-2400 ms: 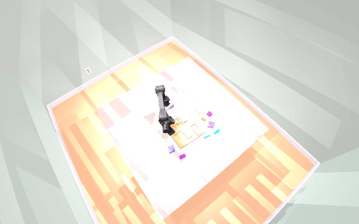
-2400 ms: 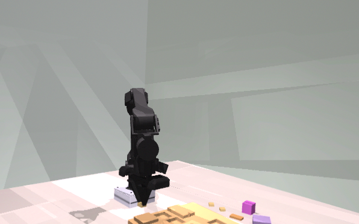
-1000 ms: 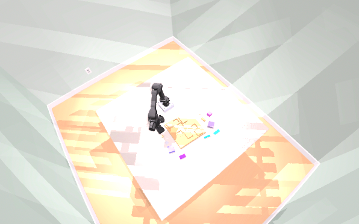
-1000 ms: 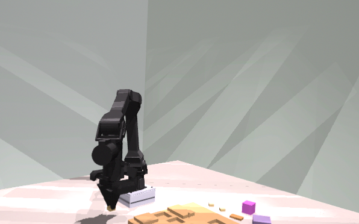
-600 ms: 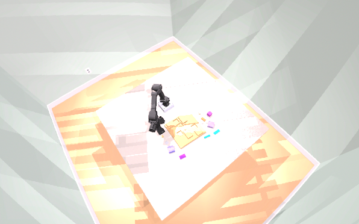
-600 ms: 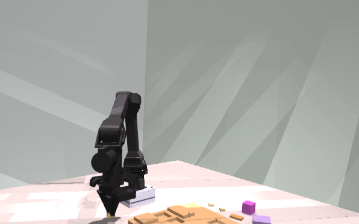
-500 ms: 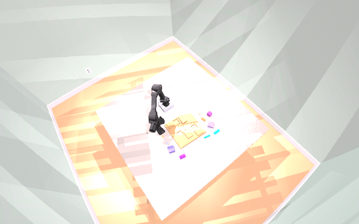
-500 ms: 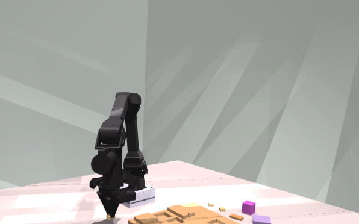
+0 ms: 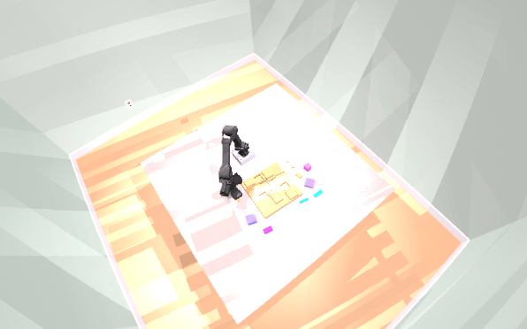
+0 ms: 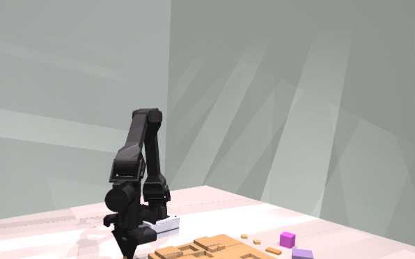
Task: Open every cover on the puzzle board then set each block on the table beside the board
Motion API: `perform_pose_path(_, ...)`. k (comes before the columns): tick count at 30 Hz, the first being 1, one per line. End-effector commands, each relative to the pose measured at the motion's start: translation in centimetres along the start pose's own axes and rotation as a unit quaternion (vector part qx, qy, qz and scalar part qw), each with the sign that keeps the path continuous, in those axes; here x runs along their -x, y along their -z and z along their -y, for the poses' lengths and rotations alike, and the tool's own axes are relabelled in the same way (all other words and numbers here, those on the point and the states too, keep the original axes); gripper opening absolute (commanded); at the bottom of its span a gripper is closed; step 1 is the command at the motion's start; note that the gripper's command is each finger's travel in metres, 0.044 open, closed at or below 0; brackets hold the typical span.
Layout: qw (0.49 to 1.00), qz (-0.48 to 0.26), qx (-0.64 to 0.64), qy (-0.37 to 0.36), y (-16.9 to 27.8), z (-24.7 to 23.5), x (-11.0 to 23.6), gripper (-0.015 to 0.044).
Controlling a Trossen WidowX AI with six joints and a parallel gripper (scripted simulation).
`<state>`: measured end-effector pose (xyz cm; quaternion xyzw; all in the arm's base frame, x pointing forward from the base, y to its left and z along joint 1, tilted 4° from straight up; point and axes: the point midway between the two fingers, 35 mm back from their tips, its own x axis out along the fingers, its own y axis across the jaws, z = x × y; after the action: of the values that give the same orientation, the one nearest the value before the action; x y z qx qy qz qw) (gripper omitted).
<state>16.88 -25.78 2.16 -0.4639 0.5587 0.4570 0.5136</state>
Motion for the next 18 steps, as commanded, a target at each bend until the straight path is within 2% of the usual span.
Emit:
perform_pose_path(1,1.000,0.003,0.003,-0.005,-0.2,-0.3,-0.9,0.0080)
perform_pose_path(18,1.000,0.003,0.003,-0.005,-0.6,-0.6,-3.6,0.0080)
